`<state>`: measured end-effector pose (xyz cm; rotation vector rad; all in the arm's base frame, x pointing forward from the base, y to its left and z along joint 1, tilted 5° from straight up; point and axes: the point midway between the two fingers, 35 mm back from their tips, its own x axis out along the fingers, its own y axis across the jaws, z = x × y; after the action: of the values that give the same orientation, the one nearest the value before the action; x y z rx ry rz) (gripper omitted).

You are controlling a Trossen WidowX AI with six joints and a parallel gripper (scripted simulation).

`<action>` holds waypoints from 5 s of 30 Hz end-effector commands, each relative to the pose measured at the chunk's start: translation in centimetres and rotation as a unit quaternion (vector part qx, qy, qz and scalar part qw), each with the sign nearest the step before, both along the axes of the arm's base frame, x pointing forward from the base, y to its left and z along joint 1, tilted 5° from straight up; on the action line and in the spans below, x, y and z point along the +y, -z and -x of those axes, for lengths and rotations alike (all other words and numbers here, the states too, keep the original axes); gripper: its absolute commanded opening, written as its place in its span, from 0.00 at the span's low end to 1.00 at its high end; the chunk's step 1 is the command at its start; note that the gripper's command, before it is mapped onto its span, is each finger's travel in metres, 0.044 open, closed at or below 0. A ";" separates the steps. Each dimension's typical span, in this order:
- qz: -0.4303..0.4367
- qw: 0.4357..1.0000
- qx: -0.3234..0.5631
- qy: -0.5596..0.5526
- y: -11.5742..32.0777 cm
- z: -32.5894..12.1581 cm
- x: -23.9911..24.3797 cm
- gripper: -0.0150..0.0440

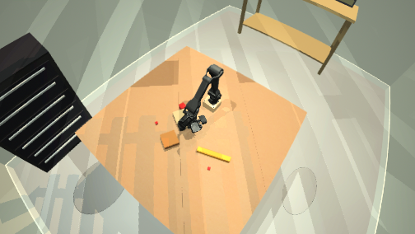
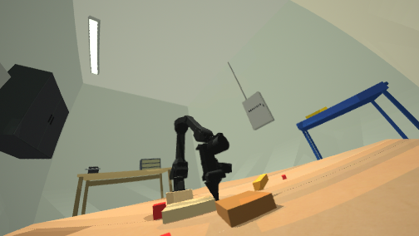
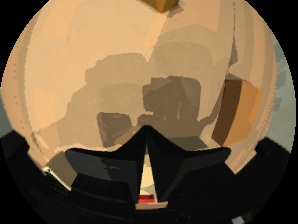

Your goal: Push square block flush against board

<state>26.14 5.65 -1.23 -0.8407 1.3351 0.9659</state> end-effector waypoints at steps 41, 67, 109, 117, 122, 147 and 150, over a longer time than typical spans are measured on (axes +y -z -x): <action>0.002 0.989 0.008 0.150 -5.5 -0.5 0.1 0.25; 0.010 0.831 0.043 0.555 -5.2 5.1 -6.0 0.25; 0.014 0.718 0.057 0.694 0.4 6.3 -7.9 0.25; 0.014 0.718 0.057 0.694 0.3 5.4 -8.2 0.25; 0.014 0.718 0.056 0.694 0.3 4.8 -8.4 0.25; 0.013 0.718 0.055 0.694 0.3 2.1 -9.4 0.25; 0.013 0.718 0.055 0.694 0.3 1.8 -9.5 0.25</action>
<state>23.70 -3.55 -1.38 0.3513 1.5846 -0.2372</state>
